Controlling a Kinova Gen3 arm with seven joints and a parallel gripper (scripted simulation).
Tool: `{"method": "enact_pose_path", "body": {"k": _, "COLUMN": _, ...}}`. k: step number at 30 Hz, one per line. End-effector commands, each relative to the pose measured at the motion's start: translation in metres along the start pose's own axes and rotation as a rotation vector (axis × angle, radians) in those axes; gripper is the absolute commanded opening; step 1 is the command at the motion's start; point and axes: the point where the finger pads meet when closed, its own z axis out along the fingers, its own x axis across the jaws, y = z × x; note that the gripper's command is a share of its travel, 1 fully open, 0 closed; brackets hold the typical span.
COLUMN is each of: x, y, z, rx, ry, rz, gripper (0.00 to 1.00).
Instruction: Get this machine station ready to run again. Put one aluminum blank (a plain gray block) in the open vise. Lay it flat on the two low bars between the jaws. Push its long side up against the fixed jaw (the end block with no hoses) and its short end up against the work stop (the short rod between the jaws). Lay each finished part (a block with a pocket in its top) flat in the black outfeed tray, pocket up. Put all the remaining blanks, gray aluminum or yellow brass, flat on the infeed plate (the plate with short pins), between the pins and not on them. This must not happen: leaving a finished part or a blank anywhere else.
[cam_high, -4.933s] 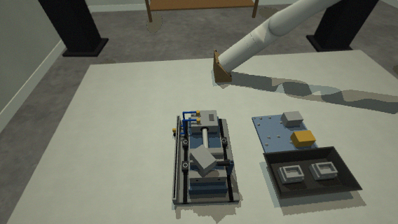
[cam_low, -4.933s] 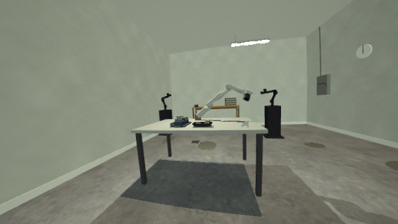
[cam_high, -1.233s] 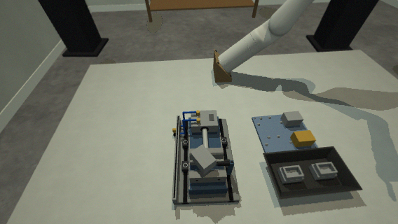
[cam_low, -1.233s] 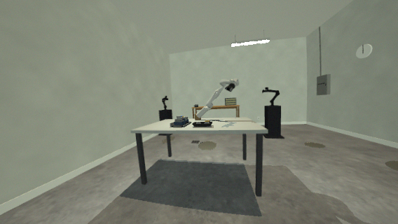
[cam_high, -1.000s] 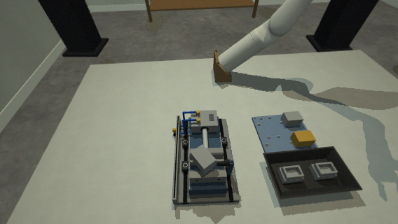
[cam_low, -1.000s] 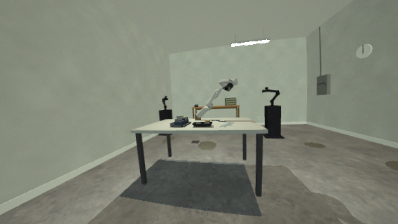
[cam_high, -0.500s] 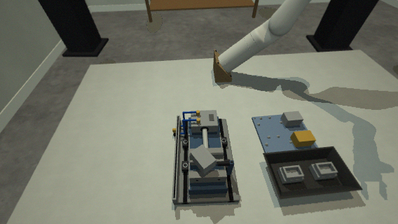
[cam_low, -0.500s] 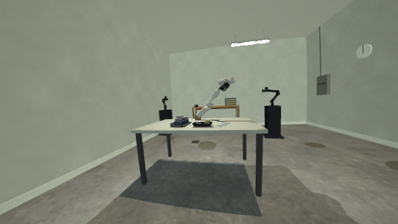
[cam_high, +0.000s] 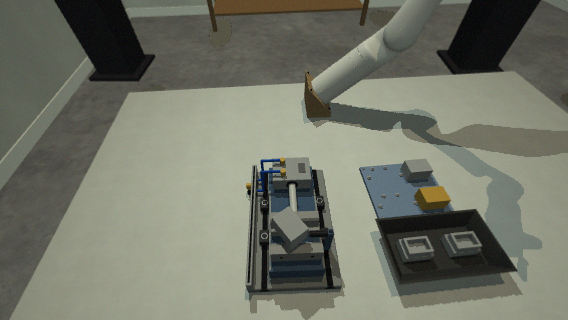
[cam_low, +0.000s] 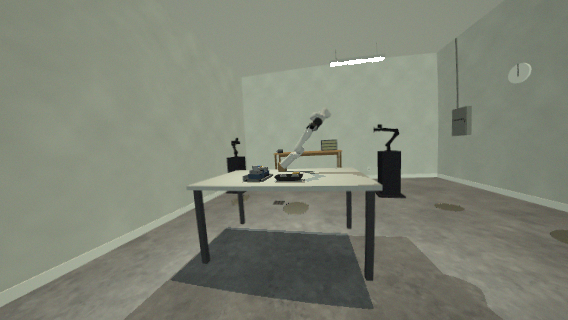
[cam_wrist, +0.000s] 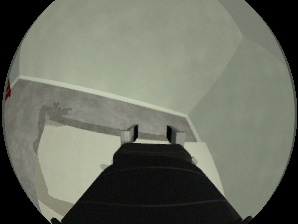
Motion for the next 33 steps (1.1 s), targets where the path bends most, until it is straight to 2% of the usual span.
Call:
{"method": "enact_pose_path", "body": {"k": 1, "x": 0.001, "y": 0.001, "z": -0.001, "rx": -0.002, "ry": -0.009, "rz": 0.001, "gripper": 1.00}}
{"method": "enact_pose_path", "body": {"k": 4, "x": 0.001, "y": 0.001, "z": -0.001, "rx": -0.002, "ry": -0.009, "rz": 0.001, "gripper": 1.00}}
{"method": "enact_pose_path", "body": {"k": 5, "x": 0.019, "y": 0.013, "z": 0.009, "rx": -0.046, "ry": -0.020, "rz": 0.006, "gripper": 1.00}}
{"method": "enact_pose_path", "body": {"k": 12, "x": 0.019, "y": 0.013, "z": 0.009, "rx": -0.046, "ry": -0.020, "rz": 0.006, "gripper": 1.00}}
{"method": "enact_pose_path", "body": {"k": 13, "x": 0.036, "y": 0.027, "z": 0.019, "rx": -0.092, "ry": -0.032, "rz": 0.010, "gripper": 1.00}}
{"method": "enact_pose_path", "body": {"k": 21, "x": 0.036, "y": 0.027, "z": 0.019, "rx": -0.092, "ry": -0.032, "rz": 0.010, "gripper": 1.00}}
{"method": "enact_pose_path", "body": {"k": 22, "x": 0.052, "y": 0.042, "z": 0.030, "rx": -0.138, "ry": -0.048, "rz": 0.014, "gripper": 1.00}}
{"method": "enact_pose_path", "body": {"k": 29, "x": 0.052, "y": 0.042, "z": 0.030, "rx": -0.138, "ry": -0.048, "rz": 0.014, "gripper": 1.00}}
{"method": "enact_pose_path", "body": {"k": 30, "x": 0.066, "y": 0.059, "z": 0.040, "rx": -0.184, "ry": -0.065, "rz": 0.017, "gripper": 1.00}}
{"method": "enact_pose_path", "body": {"k": 33, "x": 0.066, "y": 0.059, "z": 0.040, "rx": -0.184, "ry": -0.065, "rz": 0.017, "gripper": 1.00}}
